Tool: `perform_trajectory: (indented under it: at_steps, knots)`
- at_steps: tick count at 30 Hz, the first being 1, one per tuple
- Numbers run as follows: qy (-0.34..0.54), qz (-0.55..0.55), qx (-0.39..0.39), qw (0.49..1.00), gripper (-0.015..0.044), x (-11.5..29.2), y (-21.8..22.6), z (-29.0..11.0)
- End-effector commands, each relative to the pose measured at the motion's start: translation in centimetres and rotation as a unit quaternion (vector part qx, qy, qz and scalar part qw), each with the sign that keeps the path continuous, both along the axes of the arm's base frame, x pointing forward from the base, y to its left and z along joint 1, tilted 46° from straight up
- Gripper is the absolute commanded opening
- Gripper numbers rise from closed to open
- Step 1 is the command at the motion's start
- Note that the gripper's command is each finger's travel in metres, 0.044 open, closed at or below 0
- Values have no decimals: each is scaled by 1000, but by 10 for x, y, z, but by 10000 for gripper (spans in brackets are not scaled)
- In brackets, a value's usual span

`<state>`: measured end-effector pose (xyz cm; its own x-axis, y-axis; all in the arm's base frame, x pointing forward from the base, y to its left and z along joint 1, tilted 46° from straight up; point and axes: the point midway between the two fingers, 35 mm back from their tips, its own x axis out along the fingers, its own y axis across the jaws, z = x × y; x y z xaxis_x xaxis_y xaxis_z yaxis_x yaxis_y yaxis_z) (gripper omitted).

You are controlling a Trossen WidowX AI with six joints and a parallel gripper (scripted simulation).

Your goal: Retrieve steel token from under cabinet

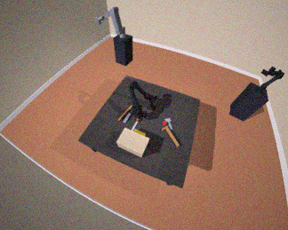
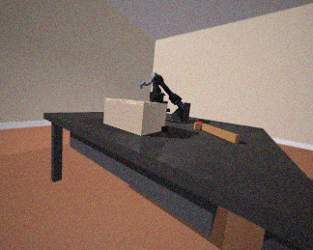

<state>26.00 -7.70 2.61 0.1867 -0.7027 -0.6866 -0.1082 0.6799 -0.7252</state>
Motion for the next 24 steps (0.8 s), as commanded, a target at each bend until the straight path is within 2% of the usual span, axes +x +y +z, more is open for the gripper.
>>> perform_trajectory:
  at_steps: [1, 24]
  knots:
    - [4, 4, -1, 1000, 0, 7, 2, 0]
    - [7, 8, -1, 1000, 0, 33, 8, 2]
